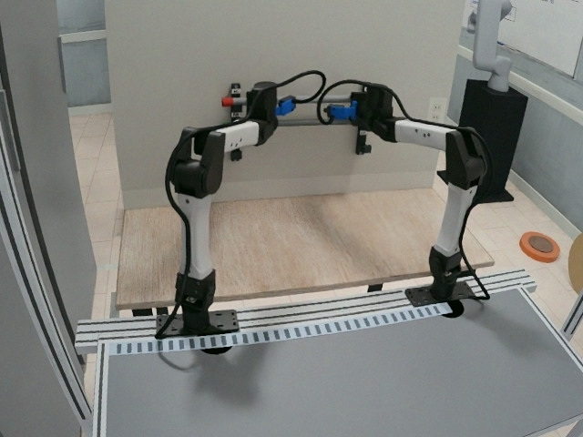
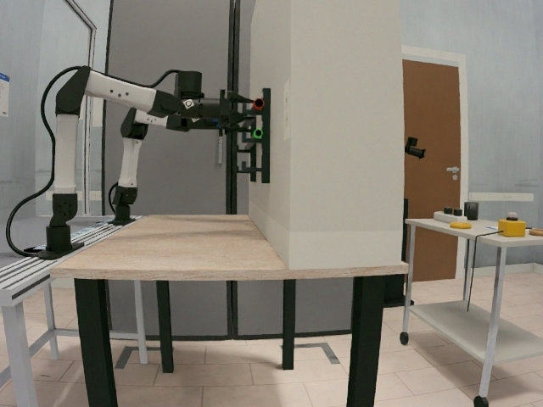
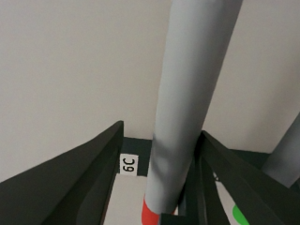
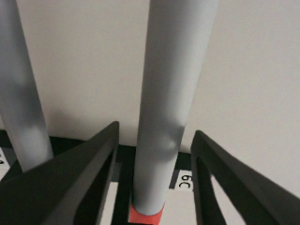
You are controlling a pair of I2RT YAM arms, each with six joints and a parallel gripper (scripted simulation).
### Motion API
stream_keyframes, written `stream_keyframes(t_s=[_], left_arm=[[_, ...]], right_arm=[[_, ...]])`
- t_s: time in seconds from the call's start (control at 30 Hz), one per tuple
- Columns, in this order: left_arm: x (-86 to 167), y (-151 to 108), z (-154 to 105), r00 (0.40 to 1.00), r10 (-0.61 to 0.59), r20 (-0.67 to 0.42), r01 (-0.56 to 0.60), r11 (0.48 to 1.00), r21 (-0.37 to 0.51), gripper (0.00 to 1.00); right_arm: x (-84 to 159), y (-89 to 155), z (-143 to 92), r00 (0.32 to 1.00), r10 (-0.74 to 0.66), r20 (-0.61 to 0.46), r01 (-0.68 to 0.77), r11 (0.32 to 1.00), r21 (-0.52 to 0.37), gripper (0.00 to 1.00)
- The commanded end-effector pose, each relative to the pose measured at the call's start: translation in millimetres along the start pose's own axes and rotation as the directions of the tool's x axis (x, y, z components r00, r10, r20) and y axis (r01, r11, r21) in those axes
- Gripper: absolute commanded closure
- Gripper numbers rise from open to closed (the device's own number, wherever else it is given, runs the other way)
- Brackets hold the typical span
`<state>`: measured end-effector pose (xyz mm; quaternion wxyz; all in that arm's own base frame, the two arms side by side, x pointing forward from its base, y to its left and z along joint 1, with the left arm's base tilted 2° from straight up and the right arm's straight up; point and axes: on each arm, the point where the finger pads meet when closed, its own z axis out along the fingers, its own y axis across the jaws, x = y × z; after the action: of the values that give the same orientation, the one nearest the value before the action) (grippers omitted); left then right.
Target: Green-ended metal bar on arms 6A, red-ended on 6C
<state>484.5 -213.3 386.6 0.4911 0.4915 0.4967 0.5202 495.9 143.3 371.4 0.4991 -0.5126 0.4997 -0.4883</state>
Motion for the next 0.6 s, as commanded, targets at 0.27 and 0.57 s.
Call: stream_keyframes(t_s=[0.27, 0.57], left_arm=[[-7.0, -5.8, 2.7, 1.0, -0.006, 0.017, 0.006, 1.0, 0.0, 0.4], [-7.0, -5.8, 1.5, 1.0, -0.006, 0.017, 0.006, 1.0, 0.0, 0.31]], right_arm=[[1.6, -4.4, -0.6, 1.0, 0.001, 0.002, -0.001, 1.0, 0.022, 0.4], [1.6, -4.4, -1.9, 1.0, 0.001, 0.002, -0.001, 1.0, 0.022, 0.31]])
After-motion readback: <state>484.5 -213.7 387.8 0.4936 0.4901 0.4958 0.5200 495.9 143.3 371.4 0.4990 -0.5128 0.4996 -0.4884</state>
